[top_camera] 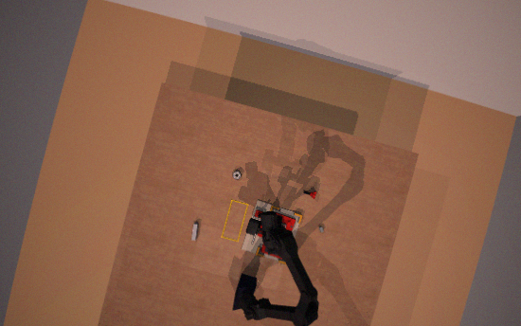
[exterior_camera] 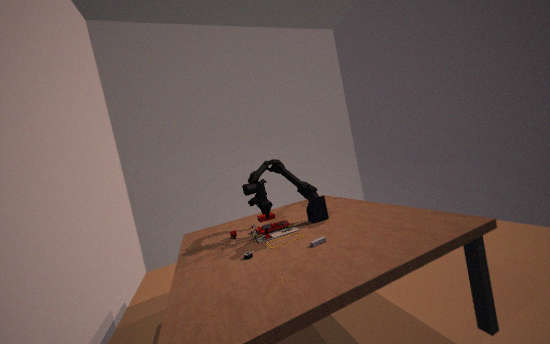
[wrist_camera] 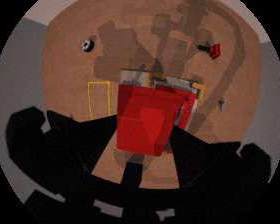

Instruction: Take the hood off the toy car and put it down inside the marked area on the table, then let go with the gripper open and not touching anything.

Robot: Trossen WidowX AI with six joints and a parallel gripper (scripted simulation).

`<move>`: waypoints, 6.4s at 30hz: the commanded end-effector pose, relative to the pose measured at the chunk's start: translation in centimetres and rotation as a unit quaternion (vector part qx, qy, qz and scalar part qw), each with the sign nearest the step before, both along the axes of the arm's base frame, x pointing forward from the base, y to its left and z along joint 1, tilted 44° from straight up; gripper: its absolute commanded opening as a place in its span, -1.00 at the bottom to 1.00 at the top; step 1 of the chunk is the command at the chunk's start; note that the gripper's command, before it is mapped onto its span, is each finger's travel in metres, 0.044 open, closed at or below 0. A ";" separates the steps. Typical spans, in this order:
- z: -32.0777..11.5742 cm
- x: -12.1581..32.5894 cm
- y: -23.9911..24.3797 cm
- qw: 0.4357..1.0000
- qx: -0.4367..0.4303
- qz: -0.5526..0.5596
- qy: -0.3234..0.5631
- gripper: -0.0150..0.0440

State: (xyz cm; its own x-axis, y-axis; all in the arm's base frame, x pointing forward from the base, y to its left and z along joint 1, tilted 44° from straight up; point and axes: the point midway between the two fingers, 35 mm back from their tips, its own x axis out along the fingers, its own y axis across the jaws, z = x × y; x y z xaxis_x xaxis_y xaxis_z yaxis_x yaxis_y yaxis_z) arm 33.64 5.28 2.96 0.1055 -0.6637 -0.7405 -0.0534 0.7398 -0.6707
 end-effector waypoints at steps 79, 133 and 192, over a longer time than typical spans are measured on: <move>-12.9 -4.7 8.5 1.000 -0.001 -0.010 -0.006 -0.49; -15.7 -4.5 5.7 1.000 -0.002 -0.010 -0.006 -0.49; -17.3 -4.3 4.3 1.000 0.000 -0.013 -0.009 0.22</move>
State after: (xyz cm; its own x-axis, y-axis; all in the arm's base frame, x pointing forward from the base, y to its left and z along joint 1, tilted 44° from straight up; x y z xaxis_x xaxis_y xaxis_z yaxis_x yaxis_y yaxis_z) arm 29.35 9.59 -14.33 0.1017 -0.6663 -0.7387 -0.0232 0.7407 -0.6714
